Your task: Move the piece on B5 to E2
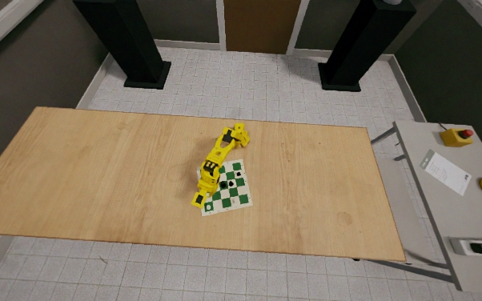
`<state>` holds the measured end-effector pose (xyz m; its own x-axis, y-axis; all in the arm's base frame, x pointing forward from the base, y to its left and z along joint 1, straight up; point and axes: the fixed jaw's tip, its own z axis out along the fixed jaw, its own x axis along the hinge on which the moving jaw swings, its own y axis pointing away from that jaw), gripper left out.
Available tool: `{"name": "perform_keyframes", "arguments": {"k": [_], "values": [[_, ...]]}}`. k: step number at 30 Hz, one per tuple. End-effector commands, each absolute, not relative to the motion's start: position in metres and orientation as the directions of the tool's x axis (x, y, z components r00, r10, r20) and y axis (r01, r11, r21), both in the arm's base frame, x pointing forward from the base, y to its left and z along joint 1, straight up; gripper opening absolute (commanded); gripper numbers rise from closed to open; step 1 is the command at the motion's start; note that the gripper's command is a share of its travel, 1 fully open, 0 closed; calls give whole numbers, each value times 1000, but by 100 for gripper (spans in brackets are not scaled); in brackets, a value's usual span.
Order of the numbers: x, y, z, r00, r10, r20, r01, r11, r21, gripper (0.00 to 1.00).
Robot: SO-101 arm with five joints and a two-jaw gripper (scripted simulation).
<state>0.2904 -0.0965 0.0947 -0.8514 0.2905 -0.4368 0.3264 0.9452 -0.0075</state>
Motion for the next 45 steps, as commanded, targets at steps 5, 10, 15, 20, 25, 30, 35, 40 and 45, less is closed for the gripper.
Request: {"name": "perform_keyframes", "arguments": {"k": [5, 10, 15, 20, 25, 30, 35, 40, 45], "values": [[284, -105, 91, -787, 318, -528, 374, 928, 2, 12], [284, -105, 91, -787, 318, -528, 374, 928, 2, 12], [284, -105, 91, -787, 318, -528, 374, 928, 2, 12], [283, -106, 89, -786, 321, -528, 377, 926, 2, 12], [280, -107, 86, -784, 327, -528, 383, 924, 2, 12], [280, -107, 85, -784, 327, -528, 384, 924, 2, 12], [280, -107, 85, -784, 327, -528, 384, 924, 2, 12], [280, -107, 82, -784, 327, -528, 384, 924, 2, 12], [281, -107, 76, -784, 327, -528, 384, 924, 2, 12]]}}
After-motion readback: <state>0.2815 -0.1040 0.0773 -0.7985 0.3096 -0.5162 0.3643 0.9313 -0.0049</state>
